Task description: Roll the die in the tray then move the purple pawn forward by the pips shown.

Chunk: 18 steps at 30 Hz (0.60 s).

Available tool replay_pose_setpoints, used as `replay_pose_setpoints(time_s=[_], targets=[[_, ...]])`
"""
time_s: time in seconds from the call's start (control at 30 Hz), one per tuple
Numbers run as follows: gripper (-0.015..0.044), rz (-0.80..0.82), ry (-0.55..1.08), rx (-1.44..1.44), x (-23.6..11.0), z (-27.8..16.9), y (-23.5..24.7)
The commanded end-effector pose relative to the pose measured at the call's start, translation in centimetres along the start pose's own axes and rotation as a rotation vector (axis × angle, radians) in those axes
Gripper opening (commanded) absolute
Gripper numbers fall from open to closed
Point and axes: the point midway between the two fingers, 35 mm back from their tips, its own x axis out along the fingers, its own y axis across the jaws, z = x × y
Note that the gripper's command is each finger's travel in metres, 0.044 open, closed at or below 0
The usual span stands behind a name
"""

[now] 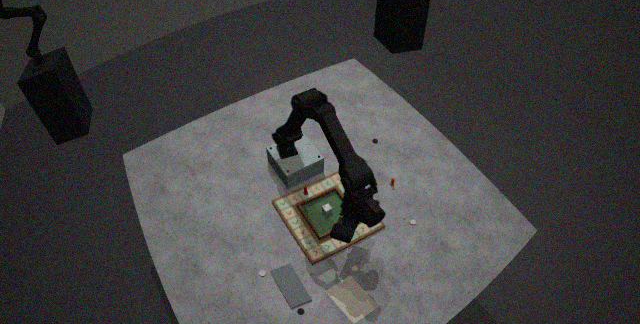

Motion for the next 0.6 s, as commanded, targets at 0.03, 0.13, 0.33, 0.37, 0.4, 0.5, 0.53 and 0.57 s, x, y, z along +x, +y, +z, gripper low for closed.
replay_pose_setpoints(time_s=[0.03, 0.13, 0.33, 0.37, 0.4, 0.5, 0.53, 0.57], targets=[[0.0, 0.006, 0.007, 0.008, 1.9, 0.8, 1.8], [0.0, 0.006, 0.007, 0.008, 2.1, 0.8, 1.8], [0.0, 0.006, 0.008, 0.008, 4.6, 0.8, 1.8], [0.0, 0.006, 0.008, 0.008, 5.1, 0.8, 1.9], [0.0, 0.006, 0.008, 0.008, 5.4, 0.8, 1.9], [0.0, 0.006, 0.008, 0.008, 5.5, 0.8, 1.9], [0.0, 0.006, 0.008, 0.008, 5.5, 0.8, 1.9], [0.0, 0.006, 0.008, 0.008, 5.5, 0.8, 1.9]])
